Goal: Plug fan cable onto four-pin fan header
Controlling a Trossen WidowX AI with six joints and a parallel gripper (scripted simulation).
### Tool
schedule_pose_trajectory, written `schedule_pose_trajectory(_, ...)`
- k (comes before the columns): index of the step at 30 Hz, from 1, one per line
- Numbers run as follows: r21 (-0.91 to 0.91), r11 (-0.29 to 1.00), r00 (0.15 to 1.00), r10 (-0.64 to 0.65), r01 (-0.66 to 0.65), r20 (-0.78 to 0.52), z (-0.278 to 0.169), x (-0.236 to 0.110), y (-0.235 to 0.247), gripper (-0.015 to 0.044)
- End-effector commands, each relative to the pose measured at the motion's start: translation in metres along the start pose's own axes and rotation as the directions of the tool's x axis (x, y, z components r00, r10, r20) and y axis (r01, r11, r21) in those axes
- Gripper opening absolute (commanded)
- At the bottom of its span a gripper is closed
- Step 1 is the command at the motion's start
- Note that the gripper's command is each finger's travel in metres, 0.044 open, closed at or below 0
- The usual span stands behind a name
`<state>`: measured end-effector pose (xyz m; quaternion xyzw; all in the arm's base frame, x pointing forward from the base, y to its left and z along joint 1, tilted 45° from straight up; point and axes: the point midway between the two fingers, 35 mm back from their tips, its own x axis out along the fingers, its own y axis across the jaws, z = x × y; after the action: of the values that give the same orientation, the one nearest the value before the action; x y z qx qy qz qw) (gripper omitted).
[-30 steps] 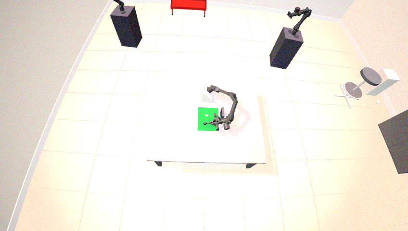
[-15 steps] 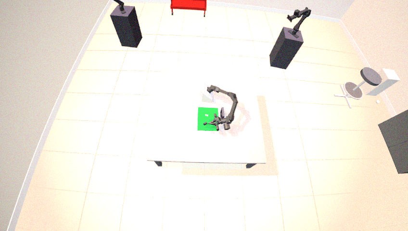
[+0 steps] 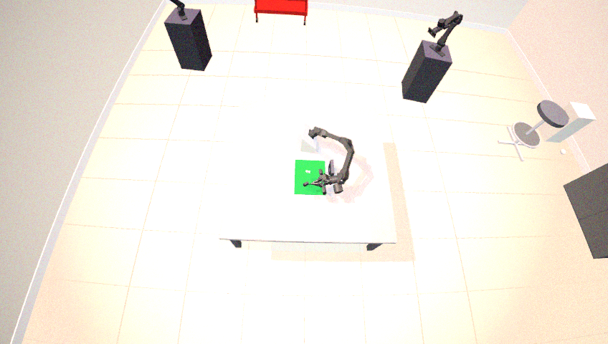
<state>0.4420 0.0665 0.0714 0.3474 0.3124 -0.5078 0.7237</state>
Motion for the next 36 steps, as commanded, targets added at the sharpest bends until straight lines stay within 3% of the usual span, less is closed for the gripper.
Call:
schedule_pose_trajectory(1,0.001,1.0,1.0,0.0,0.0,0.0,0.0003,-0.0001,-0.0001,0.0)
schedule_pose_trajectory(25,0.001,1.0,1.0,0.0,0.0,0.0,0.0003,-0.0001,-0.0001,0.0)
schedule_pose_trajectory(30,0.0,1.0,1.0,0.0,0.0,0.0,0.0,0.0,0.0,0.0131)
schedule_pose_trajectory(36,0.0,1.0,1.0,0.0,0.0,0.0,0.0,0.0,0.0,0.014)
